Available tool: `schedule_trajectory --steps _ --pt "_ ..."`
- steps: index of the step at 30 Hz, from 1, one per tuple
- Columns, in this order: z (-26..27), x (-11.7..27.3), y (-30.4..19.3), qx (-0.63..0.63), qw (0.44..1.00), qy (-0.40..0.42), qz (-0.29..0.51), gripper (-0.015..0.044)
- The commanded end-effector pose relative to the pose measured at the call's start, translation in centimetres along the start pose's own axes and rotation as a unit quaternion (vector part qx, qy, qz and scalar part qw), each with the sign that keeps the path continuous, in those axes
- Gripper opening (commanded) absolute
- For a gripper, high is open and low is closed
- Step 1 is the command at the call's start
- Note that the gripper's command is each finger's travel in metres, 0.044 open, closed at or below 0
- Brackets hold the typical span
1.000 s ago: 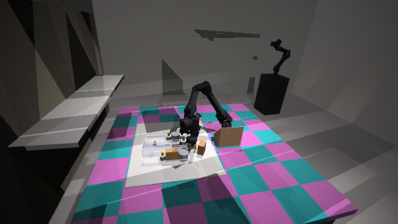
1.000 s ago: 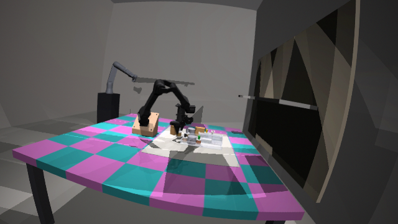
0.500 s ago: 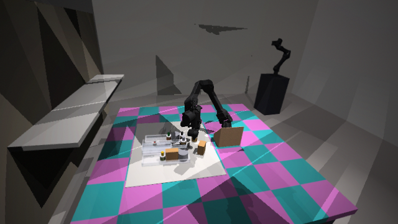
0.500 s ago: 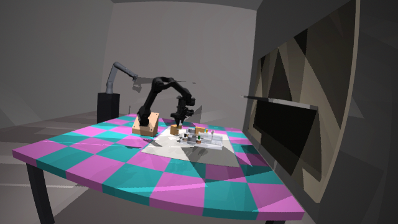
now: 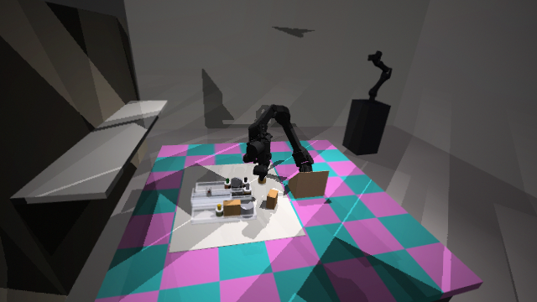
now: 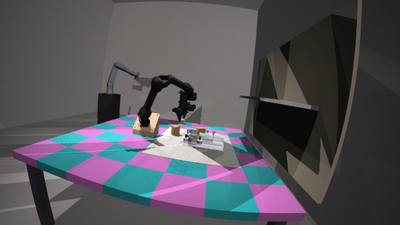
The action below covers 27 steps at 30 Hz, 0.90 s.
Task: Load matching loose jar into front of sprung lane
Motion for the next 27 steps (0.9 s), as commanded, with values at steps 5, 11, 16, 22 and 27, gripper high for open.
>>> schedule_trajectory --steps 5,11,16,22,27 --pt "-1.0 -2.3 1.7 0.078 0.997 0.000 -0.001 0.0000" --pt "-1.8 -4.2 2.8 0.142 0.990 -0.002 -0.001 0.0000" --pt "-2.0 -4.6 3.0 0.157 0.988 -0.003 -0.001 0.0000" --pt "-2.0 -5.3 3.0 0.157 0.988 -0.003 -0.001 0.0000" --pt "-2.1 -6.9 3.1 0.157 0.988 -0.003 -0.001 0.0000"
Point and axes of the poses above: the point midway between the two fingers, 35 mm back from their tips, its own x axis back along the fingers, its own z axis across the jaws, y = z × x, the point moved 8 cm from there along x, back along the fingers, and after that the axes turned 2 degrees about -x, right-handed, at the moved point
